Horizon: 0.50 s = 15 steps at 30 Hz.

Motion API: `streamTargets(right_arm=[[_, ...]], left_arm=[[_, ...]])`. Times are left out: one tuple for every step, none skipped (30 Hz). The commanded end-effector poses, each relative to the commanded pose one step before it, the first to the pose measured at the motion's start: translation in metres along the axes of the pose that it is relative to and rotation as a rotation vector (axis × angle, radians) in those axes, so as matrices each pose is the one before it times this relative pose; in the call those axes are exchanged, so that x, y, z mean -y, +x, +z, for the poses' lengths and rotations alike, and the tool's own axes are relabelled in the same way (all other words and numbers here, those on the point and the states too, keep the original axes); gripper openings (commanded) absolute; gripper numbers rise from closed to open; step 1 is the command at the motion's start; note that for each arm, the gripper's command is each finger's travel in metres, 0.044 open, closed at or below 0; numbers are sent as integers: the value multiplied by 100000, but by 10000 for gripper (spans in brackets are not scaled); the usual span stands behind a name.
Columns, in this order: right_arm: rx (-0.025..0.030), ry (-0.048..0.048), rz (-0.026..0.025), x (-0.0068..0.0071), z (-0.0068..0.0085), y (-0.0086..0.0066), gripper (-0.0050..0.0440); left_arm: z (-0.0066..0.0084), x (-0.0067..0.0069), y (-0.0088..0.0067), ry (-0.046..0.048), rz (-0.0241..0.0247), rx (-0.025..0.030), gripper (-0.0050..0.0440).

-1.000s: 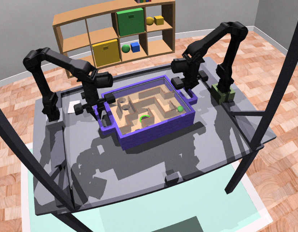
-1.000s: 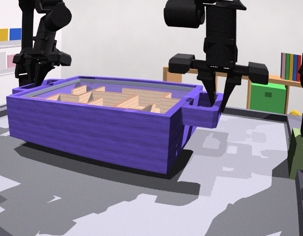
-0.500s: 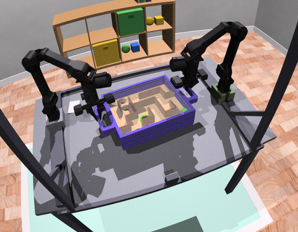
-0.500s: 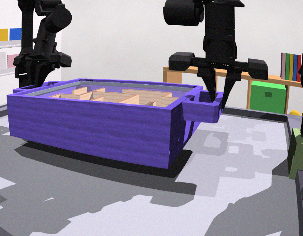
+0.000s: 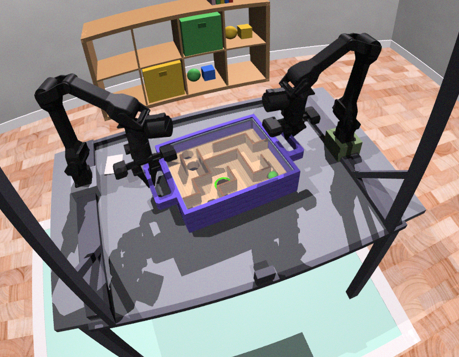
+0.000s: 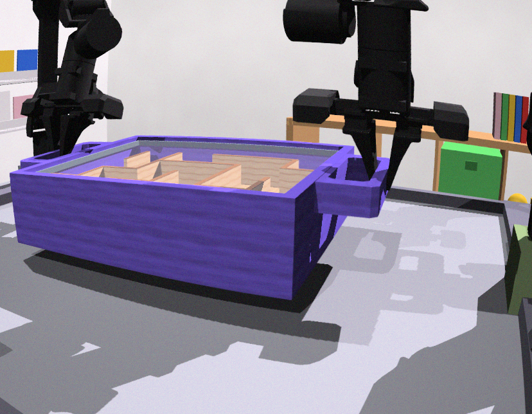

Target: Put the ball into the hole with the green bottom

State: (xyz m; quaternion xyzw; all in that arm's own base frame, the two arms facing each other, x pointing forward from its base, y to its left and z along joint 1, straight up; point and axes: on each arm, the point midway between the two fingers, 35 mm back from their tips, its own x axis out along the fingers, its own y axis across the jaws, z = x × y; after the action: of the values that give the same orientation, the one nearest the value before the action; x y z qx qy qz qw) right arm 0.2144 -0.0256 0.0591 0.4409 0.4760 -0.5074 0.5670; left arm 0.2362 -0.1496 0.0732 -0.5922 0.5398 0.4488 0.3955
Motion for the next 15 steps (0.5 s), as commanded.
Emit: streamTargets(right_arm=[[2054,843,4436,599,86,149,-50],[-396,-59,1015,-34,44,109,-50],[-1322,194,1060,-113,-74,40,-50],[-30,109,854,-70,4,77,-50],[937,101,549,38,65,159,-50],[-494,69,487,117,-18,234,-50],[-1608,41,341,-79,-11,-23,-50],[-783,62,-118,-366,139,-445,-50],[-491,111,615,-320,108,-293,-50],[11,-3,-165,-25,32,-37,-50],[142,-43,-195,-19,41,-29,-50],[-93,9,-45,-17,32,-10,-50],[620,29,-58,40,41,23,-50],[0,0,0,0,0,0,-50],[0,0,0,0,0,0,-50]], left_arm=[[-1430,818,-2019,1155,-325,-3622,-50],[6,27,-116,-303,997,-167,-50],[-20,-30,-159,-192,684,-614,-50],[-106,-60,-149,-2,675,-181,-50],[-123,5,-150,-220,690,393,-50],[-7,55,-184,-133,618,-493,-50],[137,16,-108,-55,-338,-1307,-50],[196,-183,119,403,-1064,-872,-50],[233,-246,256,-195,691,-130,-50],[-46,-1,63,259,-327,-326,-50],[37,-68,38,33,-21,17,-50],[-82,-2,-53,377,-206,-157,-50],[-164,96,-129,-114,-234,-12,-50],[0,0,0,0,0,0,-50],[0,0,0,0,0,0,-50]])
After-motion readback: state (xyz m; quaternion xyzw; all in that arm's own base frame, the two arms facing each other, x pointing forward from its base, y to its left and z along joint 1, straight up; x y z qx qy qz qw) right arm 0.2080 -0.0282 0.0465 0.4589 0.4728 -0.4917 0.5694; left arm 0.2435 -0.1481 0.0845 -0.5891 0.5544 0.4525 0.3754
